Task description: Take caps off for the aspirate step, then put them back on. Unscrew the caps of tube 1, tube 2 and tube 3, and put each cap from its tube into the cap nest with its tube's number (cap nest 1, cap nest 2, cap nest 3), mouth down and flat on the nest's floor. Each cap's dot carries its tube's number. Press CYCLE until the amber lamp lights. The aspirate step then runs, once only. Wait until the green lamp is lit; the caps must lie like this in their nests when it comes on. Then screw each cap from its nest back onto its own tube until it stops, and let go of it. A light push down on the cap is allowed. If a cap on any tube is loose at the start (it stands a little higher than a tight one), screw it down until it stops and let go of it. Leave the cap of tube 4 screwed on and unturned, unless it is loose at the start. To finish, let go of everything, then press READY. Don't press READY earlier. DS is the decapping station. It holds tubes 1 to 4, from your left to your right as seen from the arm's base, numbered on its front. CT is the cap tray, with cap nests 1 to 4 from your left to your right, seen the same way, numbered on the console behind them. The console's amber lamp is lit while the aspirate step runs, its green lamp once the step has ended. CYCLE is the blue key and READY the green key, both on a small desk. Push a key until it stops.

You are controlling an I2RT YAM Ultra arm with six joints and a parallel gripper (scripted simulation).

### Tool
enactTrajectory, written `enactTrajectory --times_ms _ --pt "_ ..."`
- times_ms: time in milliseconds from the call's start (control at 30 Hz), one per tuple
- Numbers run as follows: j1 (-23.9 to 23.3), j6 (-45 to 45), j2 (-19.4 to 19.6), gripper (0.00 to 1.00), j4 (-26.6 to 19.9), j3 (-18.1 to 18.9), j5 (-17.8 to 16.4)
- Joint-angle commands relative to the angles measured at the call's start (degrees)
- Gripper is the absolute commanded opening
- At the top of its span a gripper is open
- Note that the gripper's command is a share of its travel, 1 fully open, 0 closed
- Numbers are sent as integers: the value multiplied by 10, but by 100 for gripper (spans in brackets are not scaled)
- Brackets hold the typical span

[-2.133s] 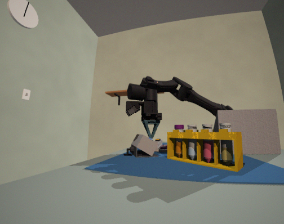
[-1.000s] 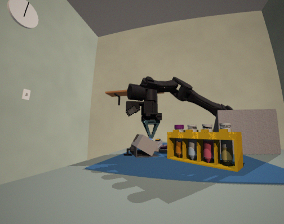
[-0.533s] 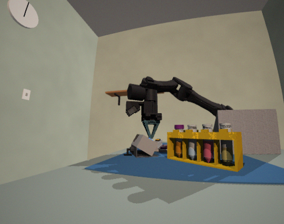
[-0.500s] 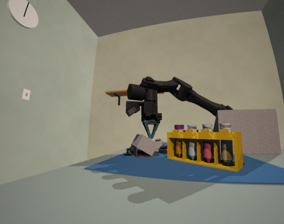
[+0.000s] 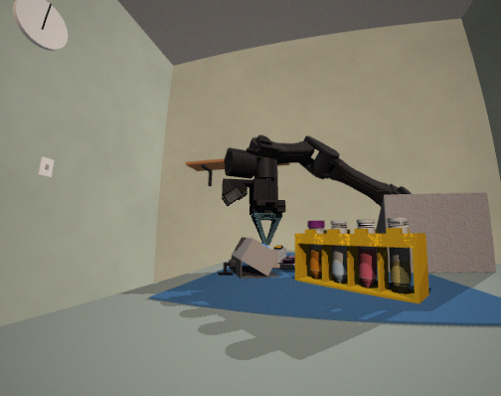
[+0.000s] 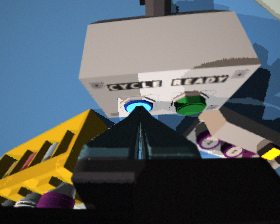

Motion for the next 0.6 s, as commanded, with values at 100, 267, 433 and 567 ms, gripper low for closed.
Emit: enactTrajectory --times_ms 100,267,433,567 --pt "3 0 -5 0 5 1 7" --pt "3 0 -5 0 5 1 7" --pt "3 0 -5 0 5 1 7" --pt "13 11 -4 0 -23 22 3"
